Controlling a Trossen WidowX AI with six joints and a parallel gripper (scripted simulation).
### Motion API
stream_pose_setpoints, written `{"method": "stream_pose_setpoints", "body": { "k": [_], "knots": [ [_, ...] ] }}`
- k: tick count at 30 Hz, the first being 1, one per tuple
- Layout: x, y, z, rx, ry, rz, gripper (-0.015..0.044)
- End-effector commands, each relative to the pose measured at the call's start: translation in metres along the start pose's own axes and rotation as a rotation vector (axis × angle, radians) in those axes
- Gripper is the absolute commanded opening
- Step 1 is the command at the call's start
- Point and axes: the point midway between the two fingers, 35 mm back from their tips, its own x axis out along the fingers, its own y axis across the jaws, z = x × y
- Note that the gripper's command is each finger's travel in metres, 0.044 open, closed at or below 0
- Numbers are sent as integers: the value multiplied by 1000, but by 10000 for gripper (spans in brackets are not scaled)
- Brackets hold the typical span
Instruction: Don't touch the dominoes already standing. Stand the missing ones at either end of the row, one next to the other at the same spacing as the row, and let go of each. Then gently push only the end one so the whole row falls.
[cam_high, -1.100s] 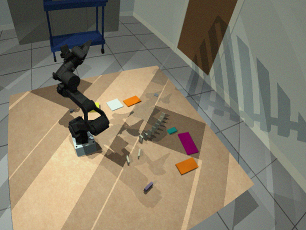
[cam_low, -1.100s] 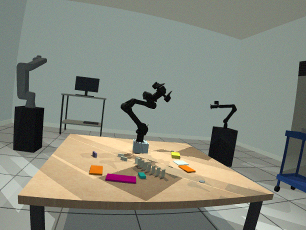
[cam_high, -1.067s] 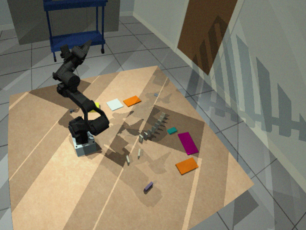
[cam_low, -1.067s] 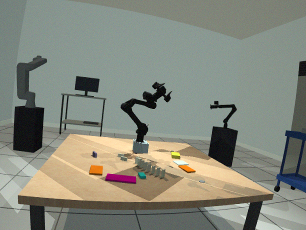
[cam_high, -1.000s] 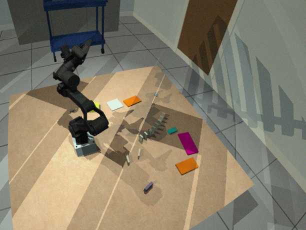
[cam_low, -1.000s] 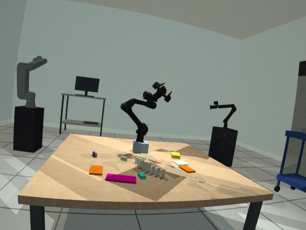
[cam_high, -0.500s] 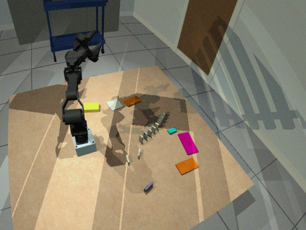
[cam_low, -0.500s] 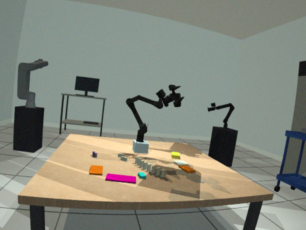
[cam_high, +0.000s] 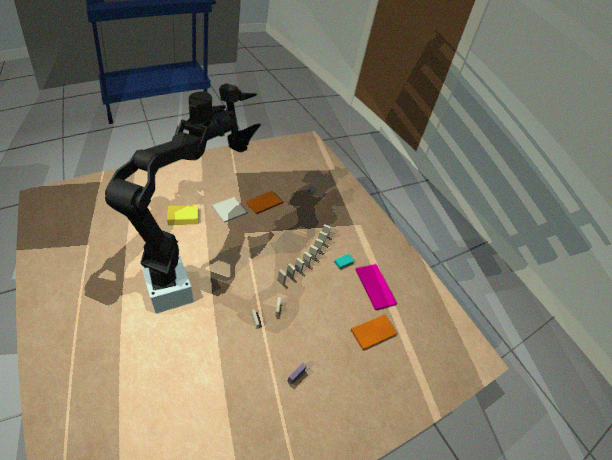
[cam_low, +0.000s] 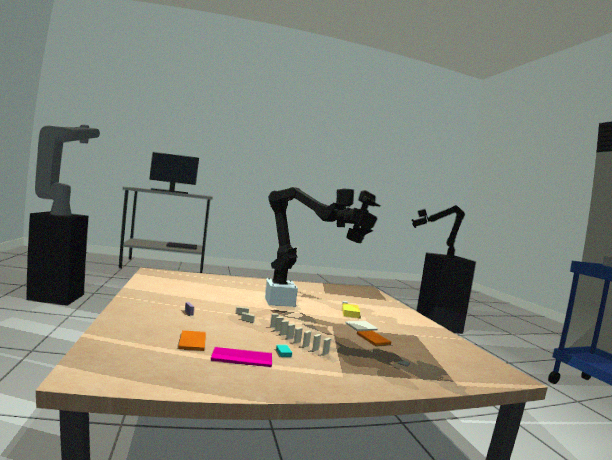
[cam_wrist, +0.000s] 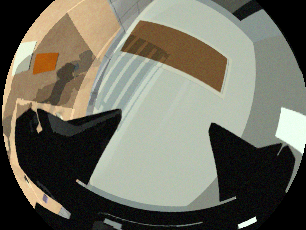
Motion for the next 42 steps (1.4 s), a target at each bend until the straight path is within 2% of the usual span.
{"method": "stream_pose_setpoints", "body": {
  "k": [1, 7, 14, 24, 30, 32, 37, 42],
  "knots": [
    [25, 35, -26, 2, 47, 123, 440],
    [50, 120, -82, -23, 115, 435, 440],
    [37, 218, -159, 87, 236, 802, 440],
    [-45, 320, -245, 426, 428, 1258, 440],
    [-122, 356, -270, 717, 495, 1542, 440],
    [-139, 360, -272, 795, 508, 1597, 440],
    [-141, 363, -272, 805, 510, 1603, 440],
    [-145, 416, -259, 805, 510, 1603, 440]
  ]
}}
